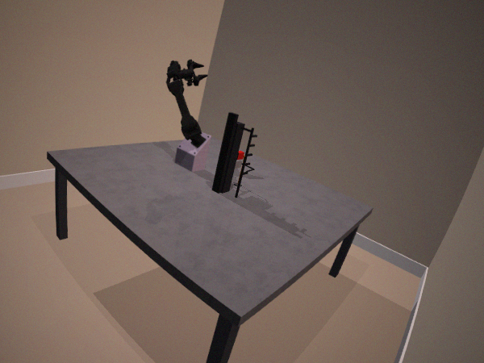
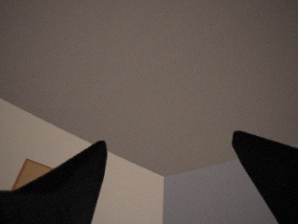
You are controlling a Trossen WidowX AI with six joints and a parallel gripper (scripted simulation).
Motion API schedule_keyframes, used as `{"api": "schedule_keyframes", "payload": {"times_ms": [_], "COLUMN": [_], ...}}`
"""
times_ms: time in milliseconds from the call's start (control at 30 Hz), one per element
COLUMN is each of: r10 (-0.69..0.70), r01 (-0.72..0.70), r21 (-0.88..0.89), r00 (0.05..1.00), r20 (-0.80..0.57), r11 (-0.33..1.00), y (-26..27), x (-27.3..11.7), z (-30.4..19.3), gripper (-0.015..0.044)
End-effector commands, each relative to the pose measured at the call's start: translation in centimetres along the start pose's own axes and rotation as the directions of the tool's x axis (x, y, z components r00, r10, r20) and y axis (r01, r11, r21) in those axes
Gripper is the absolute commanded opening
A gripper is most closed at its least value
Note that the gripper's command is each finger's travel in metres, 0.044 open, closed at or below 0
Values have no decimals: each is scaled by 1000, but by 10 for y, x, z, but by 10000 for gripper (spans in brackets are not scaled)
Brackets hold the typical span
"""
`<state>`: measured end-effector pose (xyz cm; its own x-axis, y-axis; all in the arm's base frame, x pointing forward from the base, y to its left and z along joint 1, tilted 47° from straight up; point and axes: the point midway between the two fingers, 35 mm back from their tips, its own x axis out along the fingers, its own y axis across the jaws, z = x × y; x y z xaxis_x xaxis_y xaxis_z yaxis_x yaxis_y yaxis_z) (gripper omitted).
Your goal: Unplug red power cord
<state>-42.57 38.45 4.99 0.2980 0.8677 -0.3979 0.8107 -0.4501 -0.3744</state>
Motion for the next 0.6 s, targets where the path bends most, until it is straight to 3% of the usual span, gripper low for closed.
{"api": "schedule_keyframes", "payload": {"times_ms": [0, 267, 567], "r10": [6, 229, 531], "r01": [-6, -227, -517], "r21": [2, 99, 250], "r00": [1000, 973, 847], "r20": [-1, -11, 11], "r11": [1000, 969, 819], "y": [1, 60, 177], "x": [3, 93, 182], "z": [-1, -60, -140], "gripper": [374, 164, 160]}}
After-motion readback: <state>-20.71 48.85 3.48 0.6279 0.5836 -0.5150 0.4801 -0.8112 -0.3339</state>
